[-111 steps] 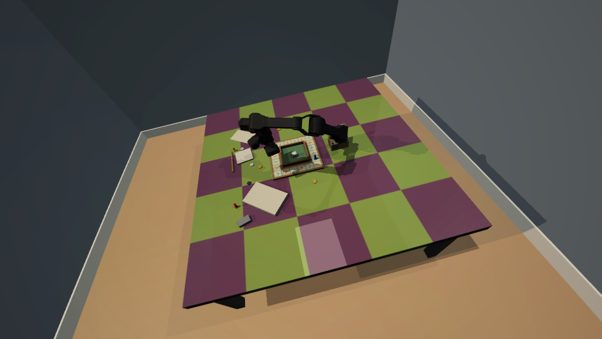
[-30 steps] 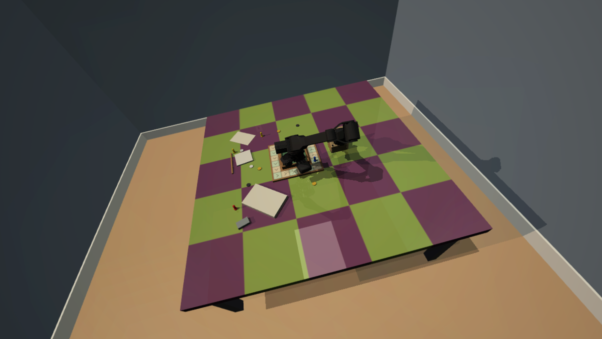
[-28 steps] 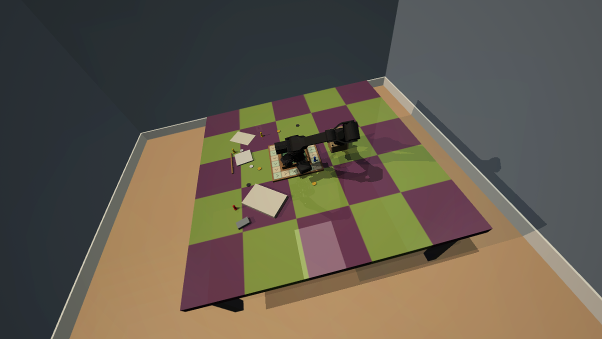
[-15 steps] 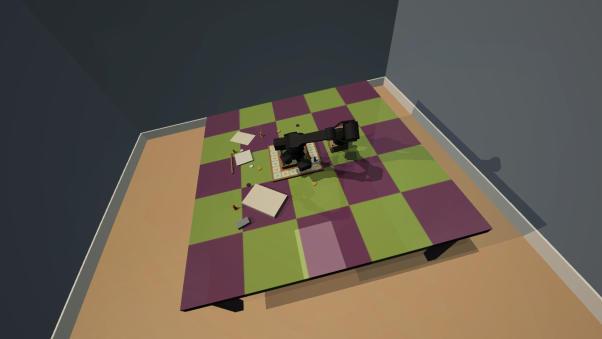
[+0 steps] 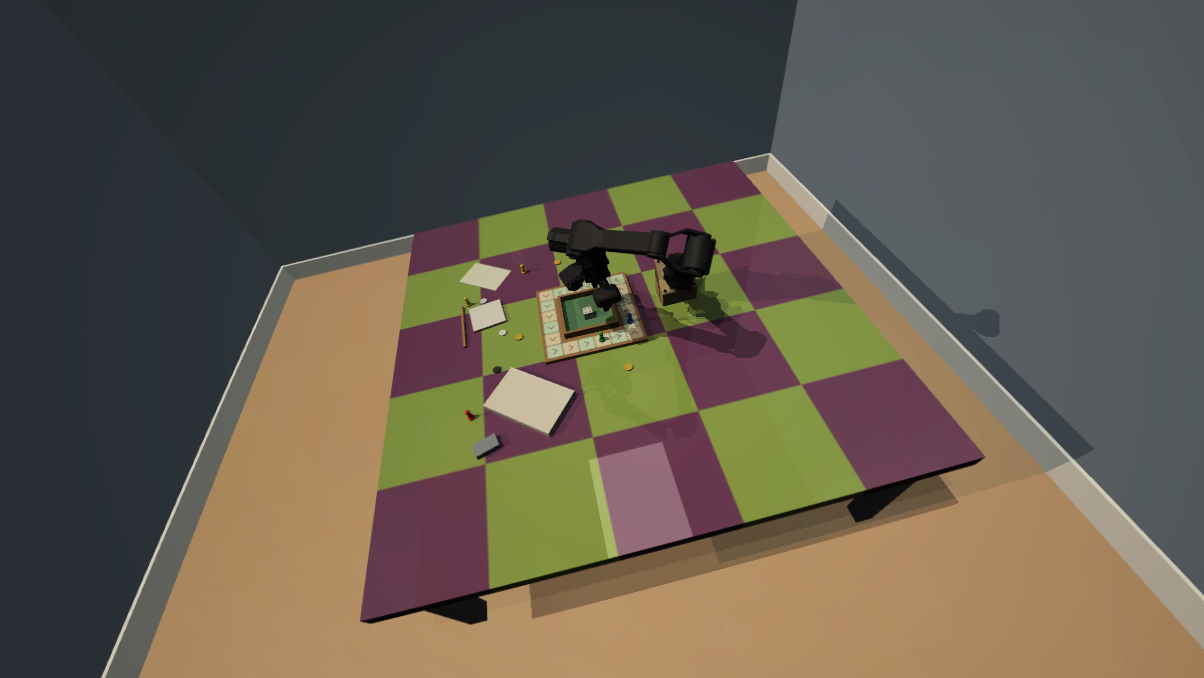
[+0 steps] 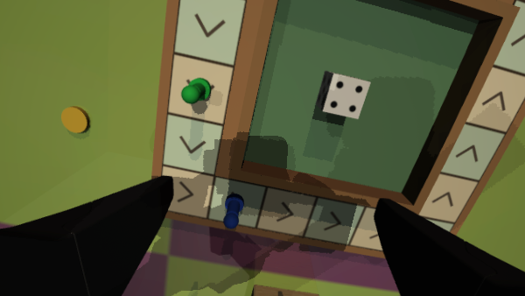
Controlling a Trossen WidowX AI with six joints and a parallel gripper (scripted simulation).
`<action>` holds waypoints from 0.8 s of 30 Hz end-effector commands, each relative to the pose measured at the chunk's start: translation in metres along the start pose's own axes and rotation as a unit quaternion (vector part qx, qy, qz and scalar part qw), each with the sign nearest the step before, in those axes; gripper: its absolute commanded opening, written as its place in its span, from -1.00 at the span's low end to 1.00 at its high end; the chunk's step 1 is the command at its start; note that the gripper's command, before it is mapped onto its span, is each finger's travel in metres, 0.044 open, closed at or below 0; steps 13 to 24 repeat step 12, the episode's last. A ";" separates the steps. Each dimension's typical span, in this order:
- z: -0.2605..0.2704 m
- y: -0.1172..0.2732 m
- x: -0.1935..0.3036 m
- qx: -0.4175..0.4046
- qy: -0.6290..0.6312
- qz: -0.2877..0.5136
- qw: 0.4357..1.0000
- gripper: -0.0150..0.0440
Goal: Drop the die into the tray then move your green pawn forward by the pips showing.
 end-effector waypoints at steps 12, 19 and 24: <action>-0.053 0.036 0.043 -0.009 -0.054 0.005 0.998 1.00; -0.053 0.036 0.043 -0.009 -0.054 0.005 0.998 1.00; -0.053 0.036 0.043 -0.009 -0.054 0.005 0.998 1.00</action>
Point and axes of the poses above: the point midway between the two fingers, 35 mm back from their tips, its own y axis back along the fingers, its own z axis across the jaws, x = y × z, the point moved 6 cm from there along y, back along the fingers, and after that the axes turned 10 degrees about -y, right-handed, at the moved point
